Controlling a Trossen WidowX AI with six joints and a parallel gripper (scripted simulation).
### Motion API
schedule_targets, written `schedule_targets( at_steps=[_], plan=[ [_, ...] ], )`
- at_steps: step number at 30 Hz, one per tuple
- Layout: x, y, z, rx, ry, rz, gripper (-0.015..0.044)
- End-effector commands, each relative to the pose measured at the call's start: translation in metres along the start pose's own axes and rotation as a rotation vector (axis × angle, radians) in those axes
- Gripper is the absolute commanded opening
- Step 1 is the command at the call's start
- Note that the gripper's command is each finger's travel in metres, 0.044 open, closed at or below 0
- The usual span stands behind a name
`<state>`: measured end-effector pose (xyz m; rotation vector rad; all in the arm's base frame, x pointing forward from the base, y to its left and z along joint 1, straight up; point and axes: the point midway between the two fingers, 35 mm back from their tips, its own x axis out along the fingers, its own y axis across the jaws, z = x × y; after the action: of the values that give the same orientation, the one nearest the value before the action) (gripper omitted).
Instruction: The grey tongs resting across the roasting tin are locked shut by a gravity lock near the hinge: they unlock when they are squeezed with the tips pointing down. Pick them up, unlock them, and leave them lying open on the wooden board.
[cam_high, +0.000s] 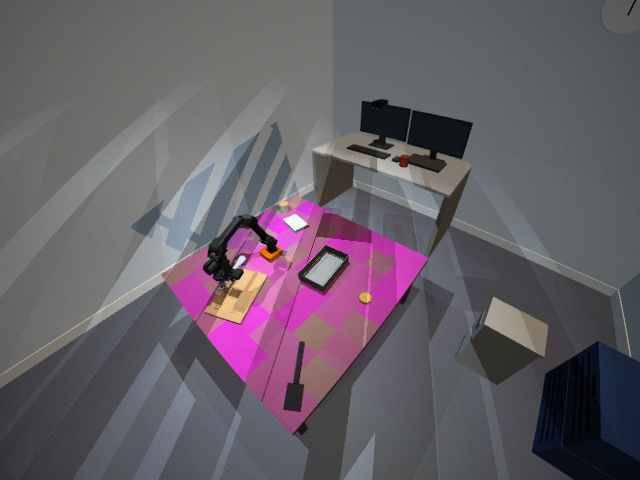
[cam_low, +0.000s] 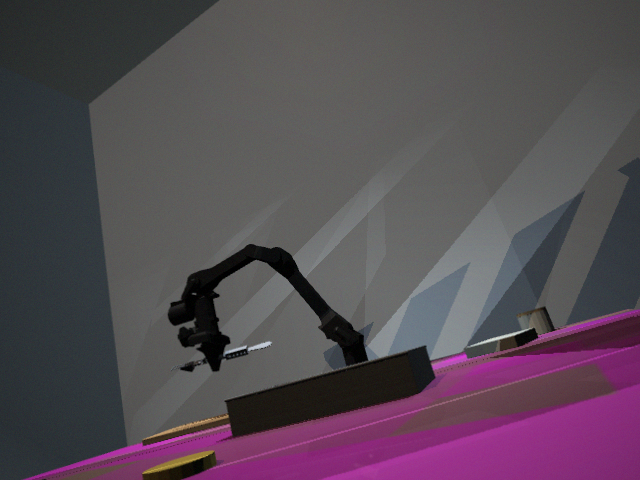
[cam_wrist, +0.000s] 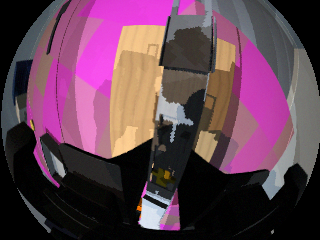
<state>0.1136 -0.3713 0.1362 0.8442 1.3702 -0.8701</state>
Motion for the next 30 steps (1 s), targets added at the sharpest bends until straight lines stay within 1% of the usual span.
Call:
schedule_targets(
  at_steps=[1,30],
  plan=[
    [0.007,-0.001,0.001,-0.003,0.000,-0.005,-0.0150],
    [0.055,-0.001,0.001,-0.003,0.000,-0.005,-0.0150]
  ],
)
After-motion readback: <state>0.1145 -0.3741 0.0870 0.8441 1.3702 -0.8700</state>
